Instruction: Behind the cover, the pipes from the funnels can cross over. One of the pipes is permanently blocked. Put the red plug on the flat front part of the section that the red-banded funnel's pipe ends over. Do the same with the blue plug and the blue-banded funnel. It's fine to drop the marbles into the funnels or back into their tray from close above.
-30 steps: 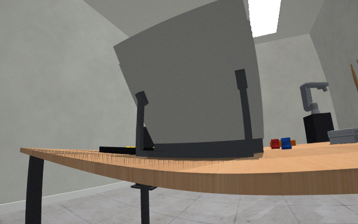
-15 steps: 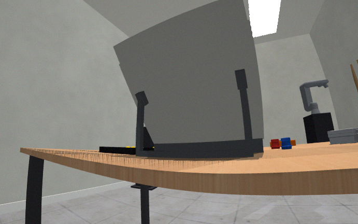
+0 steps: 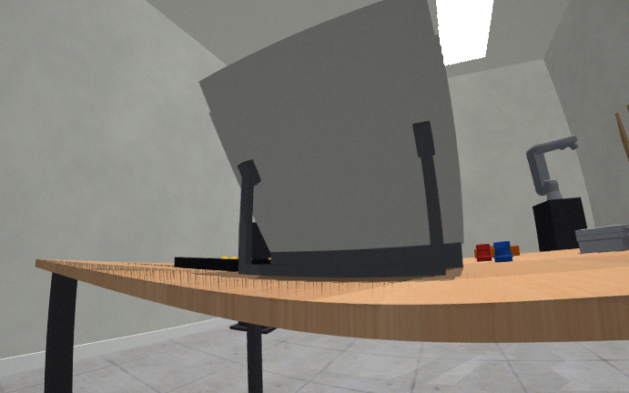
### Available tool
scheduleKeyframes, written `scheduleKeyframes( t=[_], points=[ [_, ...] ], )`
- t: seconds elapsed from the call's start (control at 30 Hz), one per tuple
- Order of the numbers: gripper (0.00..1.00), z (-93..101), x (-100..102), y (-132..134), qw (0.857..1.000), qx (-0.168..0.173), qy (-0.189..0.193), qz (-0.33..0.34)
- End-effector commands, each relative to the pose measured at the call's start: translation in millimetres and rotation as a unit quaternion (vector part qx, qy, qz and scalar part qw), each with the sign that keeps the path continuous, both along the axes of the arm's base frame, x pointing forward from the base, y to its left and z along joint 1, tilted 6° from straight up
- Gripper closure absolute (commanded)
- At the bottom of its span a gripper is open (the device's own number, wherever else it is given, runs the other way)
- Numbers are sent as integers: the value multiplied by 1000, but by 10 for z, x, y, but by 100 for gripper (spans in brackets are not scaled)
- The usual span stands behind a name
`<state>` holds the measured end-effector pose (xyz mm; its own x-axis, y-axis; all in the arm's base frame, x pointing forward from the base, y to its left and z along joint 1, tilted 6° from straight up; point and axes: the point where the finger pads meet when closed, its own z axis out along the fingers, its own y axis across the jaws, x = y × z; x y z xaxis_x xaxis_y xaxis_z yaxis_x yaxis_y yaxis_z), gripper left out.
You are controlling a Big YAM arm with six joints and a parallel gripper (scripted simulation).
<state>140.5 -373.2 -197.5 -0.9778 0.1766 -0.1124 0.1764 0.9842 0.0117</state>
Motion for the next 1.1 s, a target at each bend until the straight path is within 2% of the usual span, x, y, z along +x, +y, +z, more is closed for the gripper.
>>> scheduleKeyframes(
  t=[0.0, 1.07],
  points=[
    [20, -38, 2, -28, 1000, -4, -2, -2],
    [20, -39, 0, -32, 1000, -11, -4, -1]
  ],
)
